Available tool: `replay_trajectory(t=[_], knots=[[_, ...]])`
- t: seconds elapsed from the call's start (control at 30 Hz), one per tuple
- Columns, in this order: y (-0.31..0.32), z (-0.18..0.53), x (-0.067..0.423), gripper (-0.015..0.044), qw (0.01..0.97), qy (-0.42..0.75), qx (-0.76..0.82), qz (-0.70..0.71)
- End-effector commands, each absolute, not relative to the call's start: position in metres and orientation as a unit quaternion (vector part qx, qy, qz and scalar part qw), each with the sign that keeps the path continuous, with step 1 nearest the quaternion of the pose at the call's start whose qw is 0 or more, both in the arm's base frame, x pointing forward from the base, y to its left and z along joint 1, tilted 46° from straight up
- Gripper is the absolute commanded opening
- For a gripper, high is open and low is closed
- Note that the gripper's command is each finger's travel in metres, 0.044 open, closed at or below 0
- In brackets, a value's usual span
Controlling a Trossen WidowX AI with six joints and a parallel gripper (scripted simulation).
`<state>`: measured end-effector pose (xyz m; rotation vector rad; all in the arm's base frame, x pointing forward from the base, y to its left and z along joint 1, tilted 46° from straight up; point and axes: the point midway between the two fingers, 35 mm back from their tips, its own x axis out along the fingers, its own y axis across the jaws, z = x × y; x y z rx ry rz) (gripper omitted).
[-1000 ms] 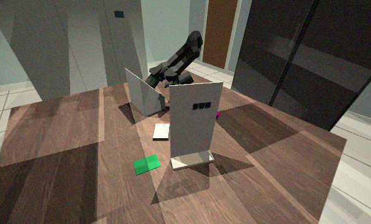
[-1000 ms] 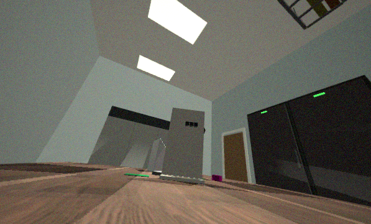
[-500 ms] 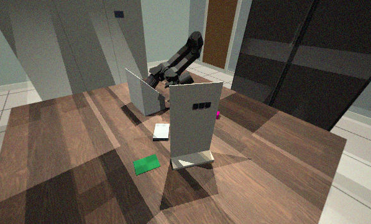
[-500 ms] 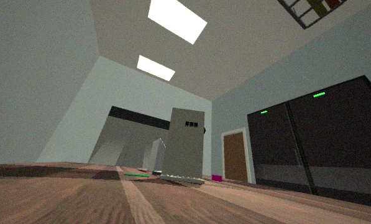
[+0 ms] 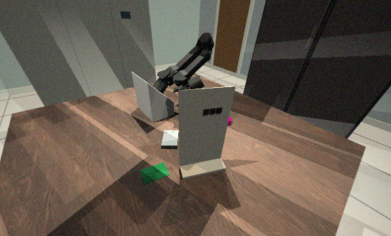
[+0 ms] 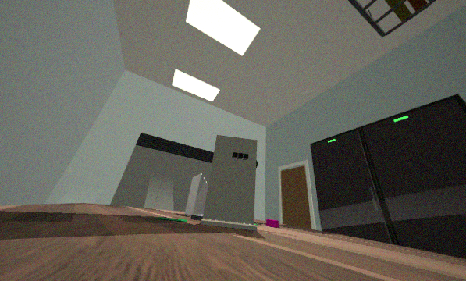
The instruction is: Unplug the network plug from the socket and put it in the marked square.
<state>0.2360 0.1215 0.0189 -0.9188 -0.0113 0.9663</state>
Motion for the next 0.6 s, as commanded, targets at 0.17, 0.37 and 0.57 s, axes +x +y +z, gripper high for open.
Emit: replay_trajectory(t=[0.17,0.37,0.57], knots=[[0.1183,0.0214,0.2344,0.0156,0.784,-0.007,-0.428,0.45],[0.1159,0.0223,0.2333,0.0156,0.784,-0.006,-0.427,0.451],[0.1136,0.0232,0.2321,0.0156,0.783,-0.005,-0.427,0.452]])
